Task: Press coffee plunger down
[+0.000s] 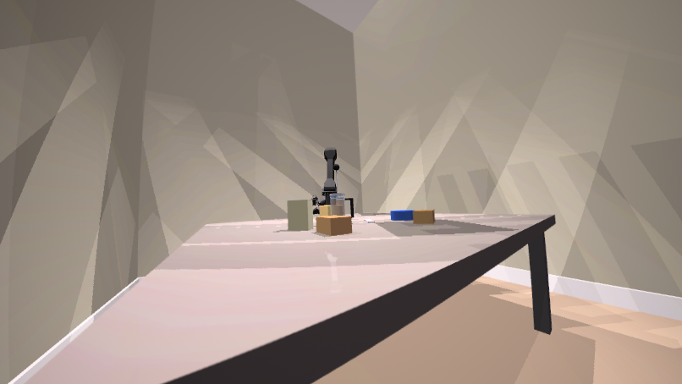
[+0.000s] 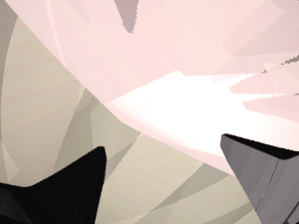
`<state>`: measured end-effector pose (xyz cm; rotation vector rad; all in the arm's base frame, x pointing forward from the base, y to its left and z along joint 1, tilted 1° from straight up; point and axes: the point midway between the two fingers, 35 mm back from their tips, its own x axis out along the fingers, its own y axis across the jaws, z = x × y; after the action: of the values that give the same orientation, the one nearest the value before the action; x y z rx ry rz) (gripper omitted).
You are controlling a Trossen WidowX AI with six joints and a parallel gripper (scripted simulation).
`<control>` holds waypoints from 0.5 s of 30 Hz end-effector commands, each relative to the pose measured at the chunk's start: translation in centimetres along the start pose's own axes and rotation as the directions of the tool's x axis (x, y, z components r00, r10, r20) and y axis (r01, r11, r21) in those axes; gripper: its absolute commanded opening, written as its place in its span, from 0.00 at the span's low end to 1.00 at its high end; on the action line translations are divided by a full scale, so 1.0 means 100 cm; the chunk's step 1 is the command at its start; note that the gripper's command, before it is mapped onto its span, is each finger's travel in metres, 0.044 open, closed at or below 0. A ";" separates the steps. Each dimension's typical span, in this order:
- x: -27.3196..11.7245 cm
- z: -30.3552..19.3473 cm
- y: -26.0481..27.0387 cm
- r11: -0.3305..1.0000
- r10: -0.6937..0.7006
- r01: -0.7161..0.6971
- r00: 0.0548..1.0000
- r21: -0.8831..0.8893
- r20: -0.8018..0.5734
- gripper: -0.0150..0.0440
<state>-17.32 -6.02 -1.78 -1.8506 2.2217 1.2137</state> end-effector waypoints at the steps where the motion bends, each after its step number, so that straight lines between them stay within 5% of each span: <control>1: -0.001 0.001 0.000 1.000 -0.001 0.001 1.000 -0.008 0.007 0.98; 15: -0.107 0.071 0.023 0.975 0.210 -0.218 0.862 -0.037 0.462 1.00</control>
<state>-19.56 4.43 -0.98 -1.2771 2.2112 1.4274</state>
